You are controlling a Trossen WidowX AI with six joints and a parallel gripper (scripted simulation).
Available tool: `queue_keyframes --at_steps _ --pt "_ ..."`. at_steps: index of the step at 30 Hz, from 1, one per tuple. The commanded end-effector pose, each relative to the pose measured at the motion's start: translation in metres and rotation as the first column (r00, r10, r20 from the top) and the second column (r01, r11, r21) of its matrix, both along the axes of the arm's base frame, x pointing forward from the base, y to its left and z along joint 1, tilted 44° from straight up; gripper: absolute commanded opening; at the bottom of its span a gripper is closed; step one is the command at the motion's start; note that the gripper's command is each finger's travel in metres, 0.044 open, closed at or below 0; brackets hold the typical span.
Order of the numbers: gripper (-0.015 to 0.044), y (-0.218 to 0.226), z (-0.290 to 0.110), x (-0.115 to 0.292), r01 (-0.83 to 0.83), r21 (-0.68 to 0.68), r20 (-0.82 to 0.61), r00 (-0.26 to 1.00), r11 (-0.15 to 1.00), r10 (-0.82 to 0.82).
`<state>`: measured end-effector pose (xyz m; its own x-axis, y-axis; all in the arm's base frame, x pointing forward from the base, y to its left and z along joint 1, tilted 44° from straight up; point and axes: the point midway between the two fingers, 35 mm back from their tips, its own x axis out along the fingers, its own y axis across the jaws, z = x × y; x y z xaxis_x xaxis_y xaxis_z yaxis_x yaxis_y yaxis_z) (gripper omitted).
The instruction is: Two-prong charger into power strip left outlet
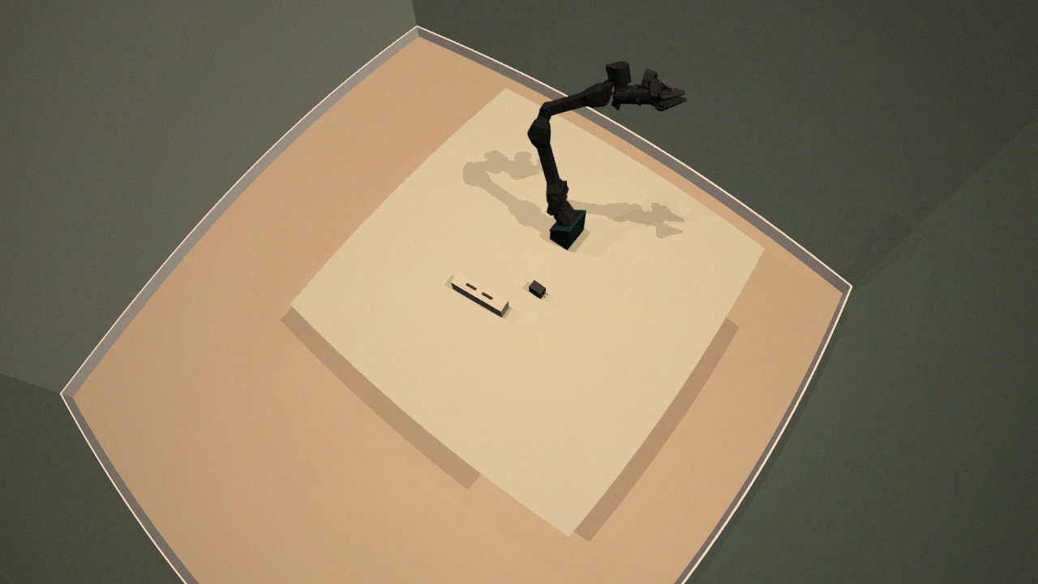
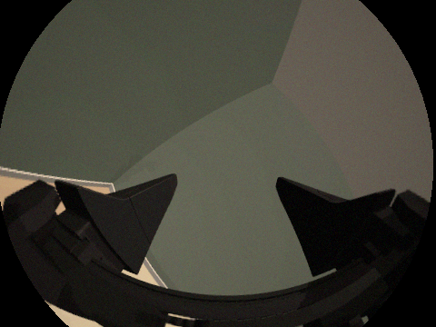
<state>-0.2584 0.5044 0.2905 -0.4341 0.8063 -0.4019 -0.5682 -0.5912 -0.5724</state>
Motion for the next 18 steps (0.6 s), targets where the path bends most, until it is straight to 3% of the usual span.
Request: queue_keyframes --at_steps 1,18 --pt "0.044 0.011 -0.023 0.033 0.079 -0.049 0.044 0.996 0.996 -0.077" --pt "0.044 0.029 -0.101 0.165 0.369 -0.209 0.218 0.92 0.905 -0.325"
